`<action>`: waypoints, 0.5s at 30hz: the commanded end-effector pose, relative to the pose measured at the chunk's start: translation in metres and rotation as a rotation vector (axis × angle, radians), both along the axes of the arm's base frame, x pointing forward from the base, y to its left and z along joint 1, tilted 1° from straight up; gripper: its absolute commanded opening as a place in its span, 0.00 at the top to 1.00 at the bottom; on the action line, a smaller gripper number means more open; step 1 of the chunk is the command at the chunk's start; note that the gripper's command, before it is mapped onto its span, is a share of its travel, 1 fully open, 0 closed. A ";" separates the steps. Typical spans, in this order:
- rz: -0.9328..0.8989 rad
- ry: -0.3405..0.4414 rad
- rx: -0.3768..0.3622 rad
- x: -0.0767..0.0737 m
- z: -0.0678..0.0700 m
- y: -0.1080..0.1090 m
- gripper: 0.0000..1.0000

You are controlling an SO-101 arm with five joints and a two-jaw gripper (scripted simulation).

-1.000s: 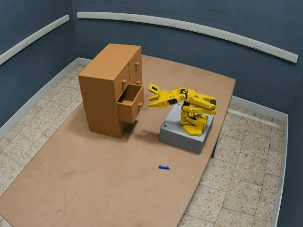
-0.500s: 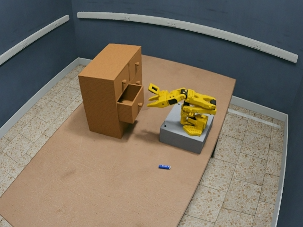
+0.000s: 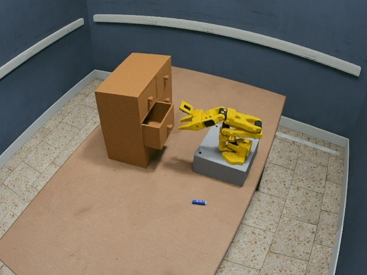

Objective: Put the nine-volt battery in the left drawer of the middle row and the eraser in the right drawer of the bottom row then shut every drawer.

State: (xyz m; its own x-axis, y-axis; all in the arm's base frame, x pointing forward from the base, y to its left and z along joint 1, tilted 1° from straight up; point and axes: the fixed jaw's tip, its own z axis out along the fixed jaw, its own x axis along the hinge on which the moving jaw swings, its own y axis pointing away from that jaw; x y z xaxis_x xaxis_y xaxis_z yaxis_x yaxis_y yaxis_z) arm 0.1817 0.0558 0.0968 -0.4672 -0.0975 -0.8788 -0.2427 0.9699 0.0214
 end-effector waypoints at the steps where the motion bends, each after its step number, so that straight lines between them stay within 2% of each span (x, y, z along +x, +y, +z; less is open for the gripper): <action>1: -0.003 0.007 -0.006 0.000 -0.003 -0.001 0.79; 10: -0.009 0.006 -0.007 0.017 -0.008 0.002 0.79; 15: -0.009 0.006 -0.007 0.017 -0.008 0.002 0.79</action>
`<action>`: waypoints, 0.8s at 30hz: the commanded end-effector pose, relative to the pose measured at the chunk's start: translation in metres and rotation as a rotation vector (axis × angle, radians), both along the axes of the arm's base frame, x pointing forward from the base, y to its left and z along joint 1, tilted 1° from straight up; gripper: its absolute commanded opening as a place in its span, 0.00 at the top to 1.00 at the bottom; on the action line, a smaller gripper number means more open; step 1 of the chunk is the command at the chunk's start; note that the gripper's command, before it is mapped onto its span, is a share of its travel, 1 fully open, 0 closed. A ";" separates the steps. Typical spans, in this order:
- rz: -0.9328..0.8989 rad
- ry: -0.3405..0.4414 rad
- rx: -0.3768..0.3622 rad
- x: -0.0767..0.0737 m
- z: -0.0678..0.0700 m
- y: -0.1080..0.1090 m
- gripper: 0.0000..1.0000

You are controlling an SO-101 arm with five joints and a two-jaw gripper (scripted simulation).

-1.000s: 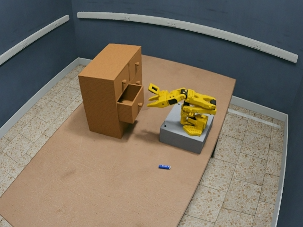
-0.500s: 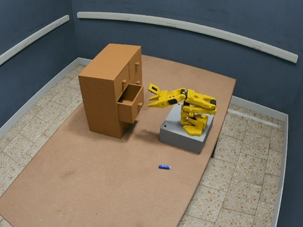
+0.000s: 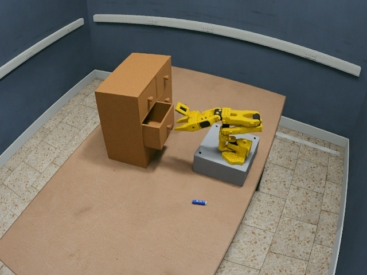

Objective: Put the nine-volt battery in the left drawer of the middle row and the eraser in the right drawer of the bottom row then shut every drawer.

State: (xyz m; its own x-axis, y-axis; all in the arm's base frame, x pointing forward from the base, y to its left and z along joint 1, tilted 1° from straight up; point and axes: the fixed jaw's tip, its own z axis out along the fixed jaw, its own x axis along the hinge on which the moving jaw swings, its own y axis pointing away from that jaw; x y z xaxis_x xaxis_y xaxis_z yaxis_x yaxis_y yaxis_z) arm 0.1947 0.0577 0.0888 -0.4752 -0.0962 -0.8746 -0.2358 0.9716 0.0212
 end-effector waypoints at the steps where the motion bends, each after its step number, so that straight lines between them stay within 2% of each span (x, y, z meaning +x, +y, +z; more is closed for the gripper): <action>1: -0.002 -0.002 -0.005 0.004 0.000 0.000 0.79; 4: -0.002 -0.002 -0.005 0.004 0.000 0.000 0.79; 12: -0.007 -0.003 -0.006 0.019 -0.011 0.002 0.79; 24: -0.008 -0.003 -0.007 0.021 -0.013 0.003 0.79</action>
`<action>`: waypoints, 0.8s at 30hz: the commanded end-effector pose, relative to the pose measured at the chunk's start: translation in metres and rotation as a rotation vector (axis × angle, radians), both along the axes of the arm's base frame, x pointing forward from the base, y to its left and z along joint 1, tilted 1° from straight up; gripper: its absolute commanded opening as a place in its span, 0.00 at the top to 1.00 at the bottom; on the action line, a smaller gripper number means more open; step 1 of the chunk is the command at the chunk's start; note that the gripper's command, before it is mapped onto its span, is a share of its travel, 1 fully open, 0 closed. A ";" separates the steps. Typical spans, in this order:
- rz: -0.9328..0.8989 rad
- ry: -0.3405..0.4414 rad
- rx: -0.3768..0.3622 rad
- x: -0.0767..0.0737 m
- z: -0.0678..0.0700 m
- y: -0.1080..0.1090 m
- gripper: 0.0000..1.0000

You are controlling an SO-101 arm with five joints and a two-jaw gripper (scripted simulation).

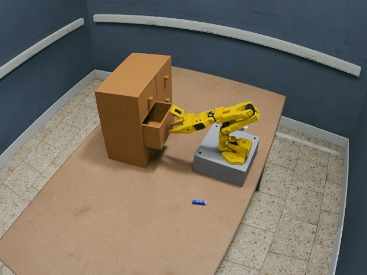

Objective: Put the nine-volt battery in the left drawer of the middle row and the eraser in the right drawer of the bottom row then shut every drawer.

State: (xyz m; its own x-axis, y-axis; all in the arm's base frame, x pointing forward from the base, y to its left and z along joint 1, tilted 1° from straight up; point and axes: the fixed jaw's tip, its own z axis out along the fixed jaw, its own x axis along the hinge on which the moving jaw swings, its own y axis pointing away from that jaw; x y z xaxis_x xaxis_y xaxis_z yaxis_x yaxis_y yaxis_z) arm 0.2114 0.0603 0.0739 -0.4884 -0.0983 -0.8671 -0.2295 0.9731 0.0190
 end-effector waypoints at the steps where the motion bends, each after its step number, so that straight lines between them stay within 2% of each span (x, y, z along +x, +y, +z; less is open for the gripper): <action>1: -0.002 -0.017 -0.001 0.005 0.001 0.000 0.79; 24: -0.005 -0.017 -0.001 0.006 0.003 0.000 0.79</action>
State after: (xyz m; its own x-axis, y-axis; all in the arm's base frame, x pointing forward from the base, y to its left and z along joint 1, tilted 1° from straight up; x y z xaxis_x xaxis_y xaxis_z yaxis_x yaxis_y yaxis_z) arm 0.2152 0.0606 0.0740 -0.4837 -0.0958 -0.8700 -0.2269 0.9737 0.0189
